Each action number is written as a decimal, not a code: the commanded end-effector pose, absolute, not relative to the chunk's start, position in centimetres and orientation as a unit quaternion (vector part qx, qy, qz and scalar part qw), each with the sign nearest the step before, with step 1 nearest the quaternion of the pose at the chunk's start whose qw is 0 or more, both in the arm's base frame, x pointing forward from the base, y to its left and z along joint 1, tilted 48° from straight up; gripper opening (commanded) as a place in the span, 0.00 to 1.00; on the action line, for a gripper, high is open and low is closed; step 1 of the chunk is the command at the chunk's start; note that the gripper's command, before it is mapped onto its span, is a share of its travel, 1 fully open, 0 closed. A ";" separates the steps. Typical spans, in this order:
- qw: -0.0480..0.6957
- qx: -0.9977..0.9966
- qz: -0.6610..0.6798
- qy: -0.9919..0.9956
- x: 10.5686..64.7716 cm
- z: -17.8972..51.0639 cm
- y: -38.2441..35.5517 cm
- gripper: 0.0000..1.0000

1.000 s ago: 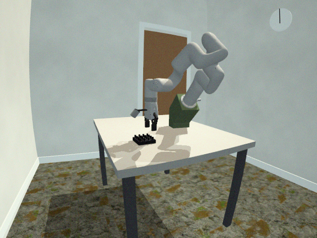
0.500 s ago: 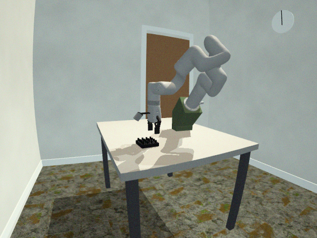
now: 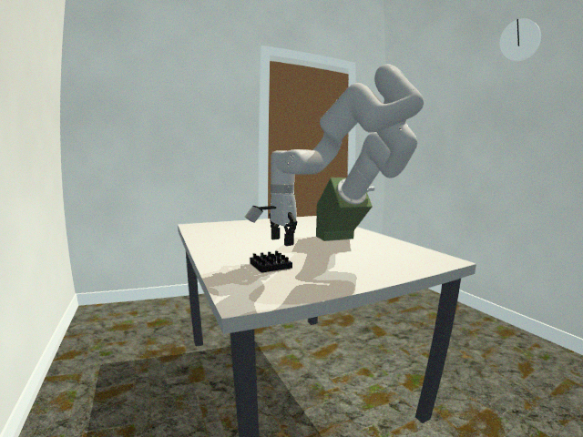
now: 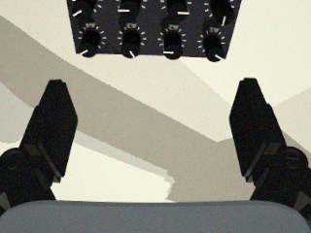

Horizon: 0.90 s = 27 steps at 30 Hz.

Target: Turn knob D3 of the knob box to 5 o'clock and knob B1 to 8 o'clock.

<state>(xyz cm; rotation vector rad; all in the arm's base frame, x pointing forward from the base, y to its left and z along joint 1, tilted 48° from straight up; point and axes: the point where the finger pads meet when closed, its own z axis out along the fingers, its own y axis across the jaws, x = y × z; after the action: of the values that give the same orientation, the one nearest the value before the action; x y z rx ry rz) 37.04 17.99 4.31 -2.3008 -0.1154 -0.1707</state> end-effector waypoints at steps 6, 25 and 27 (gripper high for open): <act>0.389 -0.894 -0.128 -0.179 37.8 4.2 17.2 1.00; 0.339 -0.810 -0.231 -0.420 39.0 3.7 15.7 1.00; 0.331 -0.796 -0.241 -0.445 39.1 3.7 15.5 1.00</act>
<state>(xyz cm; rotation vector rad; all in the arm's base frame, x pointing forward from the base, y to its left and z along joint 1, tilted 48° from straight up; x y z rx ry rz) 38.79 15.85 3.72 -2.1394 -1.0309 -0.5577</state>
